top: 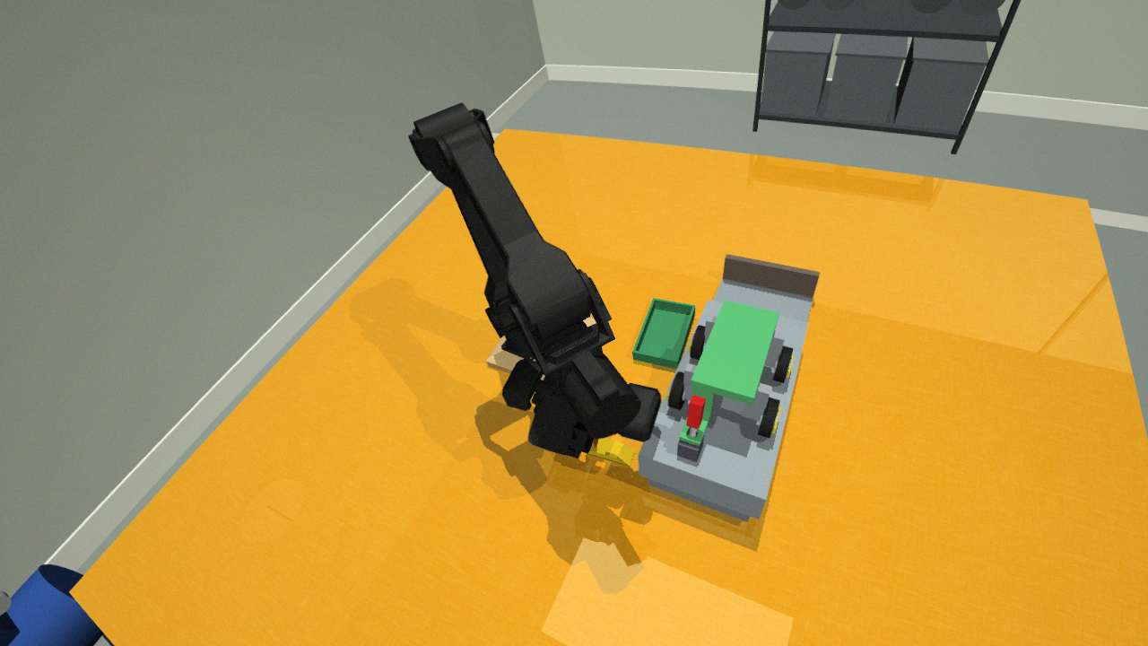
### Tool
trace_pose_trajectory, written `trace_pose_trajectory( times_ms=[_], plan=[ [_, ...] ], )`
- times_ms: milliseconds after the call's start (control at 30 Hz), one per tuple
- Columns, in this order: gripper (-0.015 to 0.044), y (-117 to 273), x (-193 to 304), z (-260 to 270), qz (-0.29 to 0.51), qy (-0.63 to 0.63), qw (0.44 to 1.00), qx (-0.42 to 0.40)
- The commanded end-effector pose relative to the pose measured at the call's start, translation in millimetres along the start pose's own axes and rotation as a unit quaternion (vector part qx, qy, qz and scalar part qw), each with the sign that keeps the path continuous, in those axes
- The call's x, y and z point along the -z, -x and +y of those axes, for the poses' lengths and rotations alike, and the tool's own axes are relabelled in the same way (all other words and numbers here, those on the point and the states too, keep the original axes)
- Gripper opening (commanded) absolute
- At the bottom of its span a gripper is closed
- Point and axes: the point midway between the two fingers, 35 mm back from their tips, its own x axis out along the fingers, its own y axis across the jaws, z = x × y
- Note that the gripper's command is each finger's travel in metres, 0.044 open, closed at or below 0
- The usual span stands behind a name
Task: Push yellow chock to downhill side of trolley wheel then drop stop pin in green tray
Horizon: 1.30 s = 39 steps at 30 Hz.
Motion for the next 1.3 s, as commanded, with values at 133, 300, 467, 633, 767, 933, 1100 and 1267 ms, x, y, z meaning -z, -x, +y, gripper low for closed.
trace_pose_trajectory(
  times_ms=[133, 300, 467, 633, 767, 933, 1100, 1267],
  plan=[
    [0.019, -11.5, -0.7, -0.6, -0.002, -0.002, 1.0, 0.002],
    [0.019, -19.4, -0.7, -0.8, -0.002, -0.002, 1.0, 0.002],
    [0.019, -24.8, -0.6, -1.0, -0.002, -0.002, 1.0, 0.002],
    [0.0059, -21.6, 0.1, -0.3, 0.0, 0.0, 1.0, 0.0],
    [0.0032, -21.6, 0.1, -0.3, 0.0, 0.0, 1.0, 0.0],
    [0.0, -15.1, 0.0, -0.1, 0.0, 0.0, 1.0, 0.001],
    [0.0, 5.0, 1.7, -1.8, -0.002, -0.002, 1.0, 0.002],
    [0.0, 21.4, 2.0, -1.3, -0.002, -0.002, 1.0, 0.002]
  ],
)
